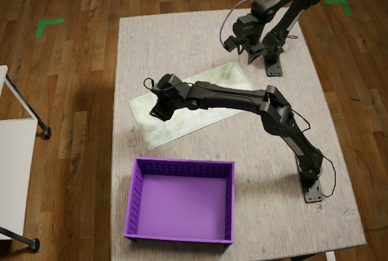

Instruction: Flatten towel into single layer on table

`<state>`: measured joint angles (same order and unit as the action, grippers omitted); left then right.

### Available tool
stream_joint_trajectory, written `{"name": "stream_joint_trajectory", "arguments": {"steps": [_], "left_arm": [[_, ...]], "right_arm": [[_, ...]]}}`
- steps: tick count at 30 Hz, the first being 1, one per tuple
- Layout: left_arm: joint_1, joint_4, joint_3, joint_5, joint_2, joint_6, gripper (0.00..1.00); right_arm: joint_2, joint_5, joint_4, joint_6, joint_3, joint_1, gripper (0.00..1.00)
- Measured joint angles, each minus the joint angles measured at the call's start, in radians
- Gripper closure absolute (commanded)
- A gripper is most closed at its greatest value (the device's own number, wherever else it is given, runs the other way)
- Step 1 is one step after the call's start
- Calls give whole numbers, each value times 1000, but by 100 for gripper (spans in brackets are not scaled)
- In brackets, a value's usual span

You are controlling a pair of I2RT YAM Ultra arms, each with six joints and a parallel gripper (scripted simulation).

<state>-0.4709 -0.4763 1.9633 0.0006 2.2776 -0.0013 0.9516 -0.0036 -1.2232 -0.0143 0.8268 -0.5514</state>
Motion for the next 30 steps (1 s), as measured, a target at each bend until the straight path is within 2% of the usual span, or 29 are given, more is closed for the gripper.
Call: {"name": "stream_joint_trajectory", "arguments": {"steps": [10,30], "left_arm": [[31,-163,23,-2,-74,0,36],[31,-212,21,-2,-71,0,36]], "right_arm": [[0,0,-79,-2,71,-208,36],[0,0,-91,3,73,-213,36]]}}
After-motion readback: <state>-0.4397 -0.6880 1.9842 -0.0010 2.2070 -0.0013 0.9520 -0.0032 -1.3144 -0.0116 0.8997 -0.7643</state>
